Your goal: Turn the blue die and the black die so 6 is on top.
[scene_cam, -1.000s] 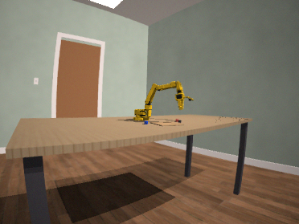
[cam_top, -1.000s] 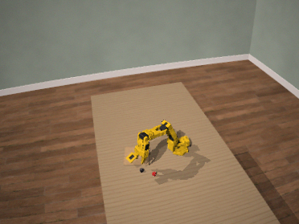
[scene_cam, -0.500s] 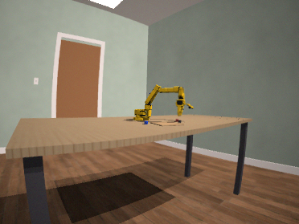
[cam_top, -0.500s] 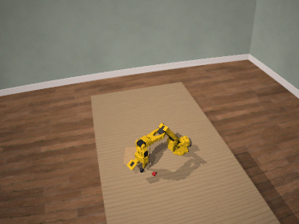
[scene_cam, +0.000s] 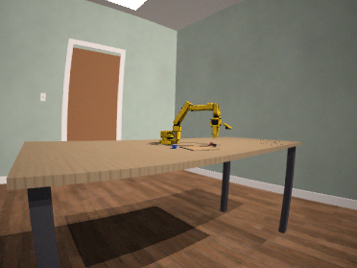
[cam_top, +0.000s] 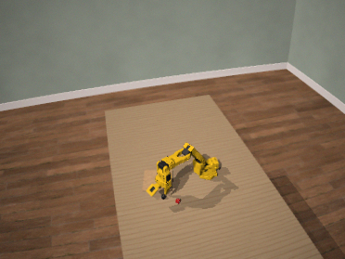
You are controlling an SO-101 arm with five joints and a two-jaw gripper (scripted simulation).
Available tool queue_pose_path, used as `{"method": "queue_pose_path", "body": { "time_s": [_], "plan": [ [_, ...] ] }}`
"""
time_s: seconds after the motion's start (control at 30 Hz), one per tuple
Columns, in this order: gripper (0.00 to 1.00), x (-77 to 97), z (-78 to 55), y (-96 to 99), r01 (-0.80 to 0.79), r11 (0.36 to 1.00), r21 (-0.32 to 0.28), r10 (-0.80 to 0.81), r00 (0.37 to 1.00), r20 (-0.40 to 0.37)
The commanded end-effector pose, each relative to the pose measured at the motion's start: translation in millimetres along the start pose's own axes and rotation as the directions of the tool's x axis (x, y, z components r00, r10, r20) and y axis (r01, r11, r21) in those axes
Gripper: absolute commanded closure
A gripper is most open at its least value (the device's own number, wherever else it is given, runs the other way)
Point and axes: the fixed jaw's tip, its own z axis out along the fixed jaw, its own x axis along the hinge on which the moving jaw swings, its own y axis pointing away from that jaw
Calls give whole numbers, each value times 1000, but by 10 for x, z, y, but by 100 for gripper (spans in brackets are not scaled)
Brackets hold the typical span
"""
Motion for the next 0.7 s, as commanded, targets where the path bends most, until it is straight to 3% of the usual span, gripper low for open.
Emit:
{"method": "queue_pose_path", "body": {
  "time_s": [0.0, 0.67],
  "plan": [
    [75, -64, -140, 21, -1, 1000, -7, 1, 998, 67],
    [75, -76, 38, 22, -1, 1000, -6, 1, 998, 55]
  ]
}}
